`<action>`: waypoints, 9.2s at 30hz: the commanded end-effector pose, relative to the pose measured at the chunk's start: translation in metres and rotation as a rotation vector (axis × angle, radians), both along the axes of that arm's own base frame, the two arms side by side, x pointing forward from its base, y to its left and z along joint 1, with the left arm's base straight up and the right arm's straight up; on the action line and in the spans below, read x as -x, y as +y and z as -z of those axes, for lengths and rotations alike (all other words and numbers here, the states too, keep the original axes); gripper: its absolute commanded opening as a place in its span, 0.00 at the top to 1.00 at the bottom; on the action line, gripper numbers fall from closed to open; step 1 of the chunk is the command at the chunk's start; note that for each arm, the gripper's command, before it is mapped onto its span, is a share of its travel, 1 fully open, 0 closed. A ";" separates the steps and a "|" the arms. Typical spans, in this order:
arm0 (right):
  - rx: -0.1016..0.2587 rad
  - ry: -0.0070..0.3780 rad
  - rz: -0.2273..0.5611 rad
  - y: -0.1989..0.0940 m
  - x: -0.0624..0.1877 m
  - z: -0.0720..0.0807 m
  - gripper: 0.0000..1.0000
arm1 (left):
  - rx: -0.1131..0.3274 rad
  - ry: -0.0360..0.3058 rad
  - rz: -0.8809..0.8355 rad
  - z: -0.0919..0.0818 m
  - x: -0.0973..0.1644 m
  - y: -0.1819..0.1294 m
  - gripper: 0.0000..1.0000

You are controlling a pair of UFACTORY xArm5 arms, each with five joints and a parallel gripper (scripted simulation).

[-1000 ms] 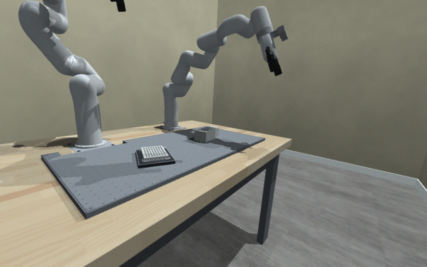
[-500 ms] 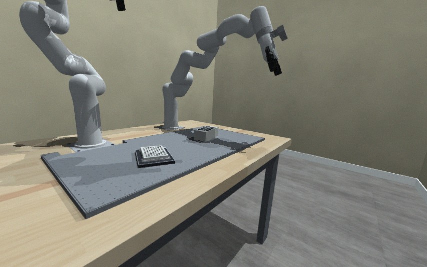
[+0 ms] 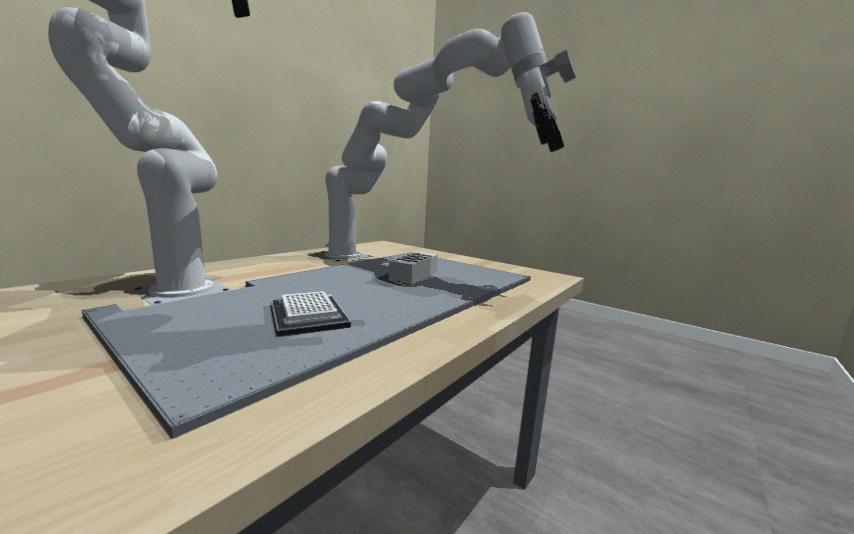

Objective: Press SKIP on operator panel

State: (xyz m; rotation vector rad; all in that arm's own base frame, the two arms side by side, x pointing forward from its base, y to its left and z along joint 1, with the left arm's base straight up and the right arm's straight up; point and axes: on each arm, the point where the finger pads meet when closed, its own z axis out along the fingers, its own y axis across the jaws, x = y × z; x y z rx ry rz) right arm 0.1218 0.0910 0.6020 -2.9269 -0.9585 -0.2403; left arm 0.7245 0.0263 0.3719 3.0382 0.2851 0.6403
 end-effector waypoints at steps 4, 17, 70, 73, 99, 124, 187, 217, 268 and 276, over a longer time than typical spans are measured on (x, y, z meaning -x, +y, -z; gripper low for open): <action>0.000 -0.002 0.108 -0.014 -0.010 0.000 0.00 | 0.000 -0.004 0.000 -0.002 0.000 0.000 0.00; 0.000 -0.002 0.362 -0.050 -0.025 0.000 0.00 | 0.000 -0.004 0.000 -0.002 0.000 0.000 0.00; 0.001 -0.002 0.633 -0.091 -0.031 0.000 0.00 | 0.011 0.033 -0.007 0.005 0.010 -0.008 1.00; 0.001 -0.002 0.633 -0.091 -0.031 0.000 0.00 | 0.017 0.054 -0.011 0.013 0.019 -0.016 1.00; 0.001 -0.002 0.633 -0.091 -0.031 0.000 0.00 | 0.036 0.159 -0.032 0.065 0.088 -0.048 1.00; 0.001 -0.002 0.633 -0.091 -0.031 0.000 0.00 | 0.043 0.243 -0.050 0.109 0.154 -0.065 1.00; 0.001 -0.002 0.633 -0.091 -0.031 0.000 0.00 | 0.035 0.410 -0.093 0.222 0.339 -0.082 1.00; 0.001 -0.002 0.633 -0.091 -0.031 0.000 0.00 | 0.035 0.410 -0.093 0.252 0.337 -0.088 1.00; 0.001 -0.002 0.633 -0.091 -0.031 0.000 0.00 | 0.035 0.410 -0.093 0.252 0.330 -0.113 1.00; 0.001 -0.002 0.633 -0.091 -0.031 0.000 0.00 | 0.035 0.410 -0.093 0.252 0.330 -0.113 1.00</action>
